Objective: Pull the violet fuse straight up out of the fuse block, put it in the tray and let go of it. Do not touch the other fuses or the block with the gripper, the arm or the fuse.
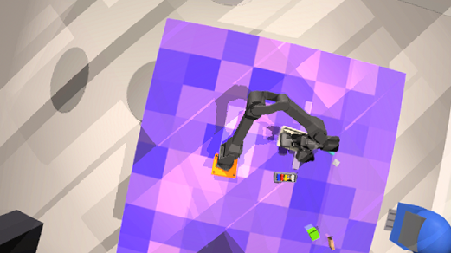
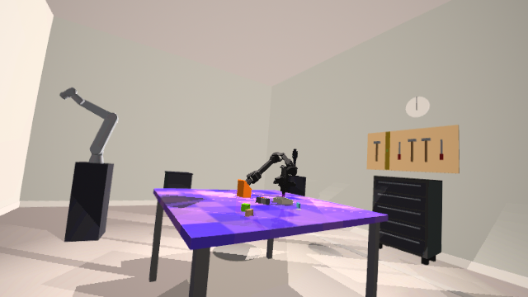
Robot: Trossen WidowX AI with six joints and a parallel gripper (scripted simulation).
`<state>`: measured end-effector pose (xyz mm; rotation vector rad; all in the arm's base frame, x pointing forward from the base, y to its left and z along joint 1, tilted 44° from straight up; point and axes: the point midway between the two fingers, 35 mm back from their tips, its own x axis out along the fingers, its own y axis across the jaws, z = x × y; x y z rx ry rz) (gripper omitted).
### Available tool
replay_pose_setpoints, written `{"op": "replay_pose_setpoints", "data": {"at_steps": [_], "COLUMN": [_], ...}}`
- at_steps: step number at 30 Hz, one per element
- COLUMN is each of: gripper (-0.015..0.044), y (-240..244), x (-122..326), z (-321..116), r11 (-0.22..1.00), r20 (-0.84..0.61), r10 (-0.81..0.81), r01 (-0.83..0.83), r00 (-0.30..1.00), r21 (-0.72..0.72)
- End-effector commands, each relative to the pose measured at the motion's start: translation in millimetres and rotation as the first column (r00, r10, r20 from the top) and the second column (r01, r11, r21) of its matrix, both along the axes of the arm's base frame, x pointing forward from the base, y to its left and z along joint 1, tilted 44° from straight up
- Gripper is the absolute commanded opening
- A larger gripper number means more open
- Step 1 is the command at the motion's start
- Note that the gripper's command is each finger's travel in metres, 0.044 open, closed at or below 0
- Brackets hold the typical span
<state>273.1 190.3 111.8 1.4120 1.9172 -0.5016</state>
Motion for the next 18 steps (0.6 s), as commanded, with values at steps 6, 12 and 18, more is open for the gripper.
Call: {"op": "replay_pose_setpoints", "data": {"at_steps": [6, 12, 18], "gripper": [0.0105, 0.0263, 0.033], "y": [2, 2, -21], "x": [-1, -1, 5], "z": [-2, -2, 22], "r11": [1.0, 1.0, 1.0], "r20": [-0.001, -0.001, -0.006], "r10": [0.001, 0.001, -0.003], "r01": [-0.001, -0.001, 0.003], "r00": [1.0, 1.0, 1.0], "r21": [0.0, 0.0, 0.003]}}
